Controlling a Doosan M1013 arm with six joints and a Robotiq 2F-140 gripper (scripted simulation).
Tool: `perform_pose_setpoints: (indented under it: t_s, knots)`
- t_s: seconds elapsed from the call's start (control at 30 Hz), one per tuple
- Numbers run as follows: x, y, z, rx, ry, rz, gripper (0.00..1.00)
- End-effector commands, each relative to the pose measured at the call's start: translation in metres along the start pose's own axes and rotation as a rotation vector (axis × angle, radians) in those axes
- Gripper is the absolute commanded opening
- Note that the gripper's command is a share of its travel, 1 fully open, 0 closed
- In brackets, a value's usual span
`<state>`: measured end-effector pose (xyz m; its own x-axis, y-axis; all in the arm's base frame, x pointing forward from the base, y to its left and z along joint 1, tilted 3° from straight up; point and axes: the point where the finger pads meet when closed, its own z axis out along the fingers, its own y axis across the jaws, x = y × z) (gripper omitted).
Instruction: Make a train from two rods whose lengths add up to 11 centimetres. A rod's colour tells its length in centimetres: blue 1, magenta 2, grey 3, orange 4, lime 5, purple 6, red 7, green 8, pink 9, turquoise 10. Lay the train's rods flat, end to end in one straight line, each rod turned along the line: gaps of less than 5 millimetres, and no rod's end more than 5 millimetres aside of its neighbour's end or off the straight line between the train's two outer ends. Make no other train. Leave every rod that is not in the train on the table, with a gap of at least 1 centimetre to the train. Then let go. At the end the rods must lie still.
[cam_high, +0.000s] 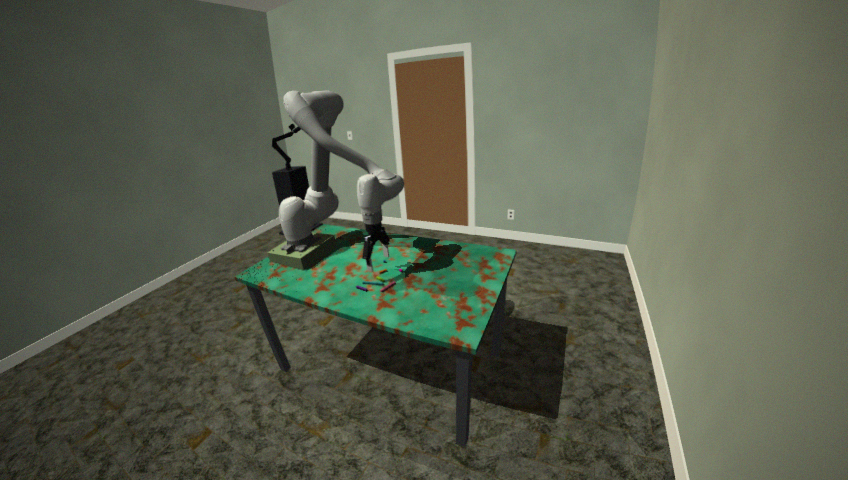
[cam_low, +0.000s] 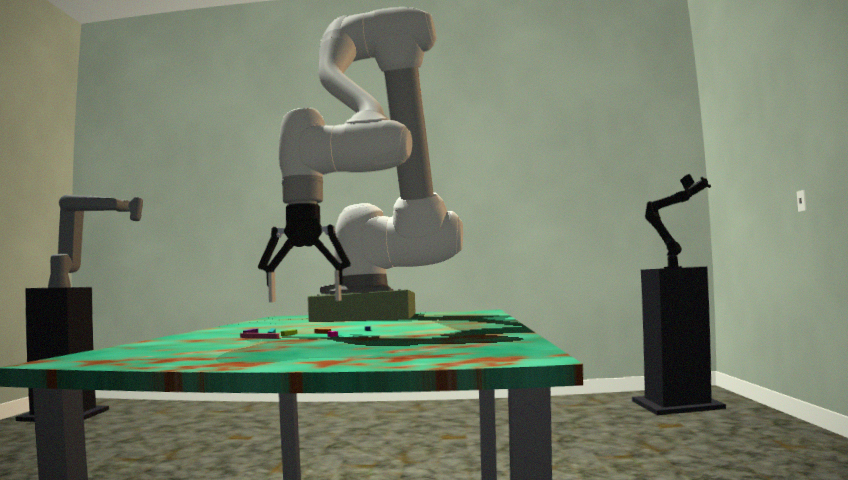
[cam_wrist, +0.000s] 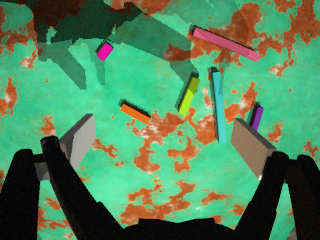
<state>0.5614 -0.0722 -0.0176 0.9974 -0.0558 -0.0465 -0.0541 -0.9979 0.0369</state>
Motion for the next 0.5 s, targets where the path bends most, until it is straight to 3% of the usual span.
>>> perform_pose_setpoints:
  t_s: [0.0,0.2,0.47]
  knots:
    - [0.003,0.003,0.000,0.000,0.000,0.000,1.00]
    - [0.039,0.040,0.000,0.001,0.000,0.000,1.00]
    - [0.040,0.041,0.000,0.001,0.000,0.000,1.00]
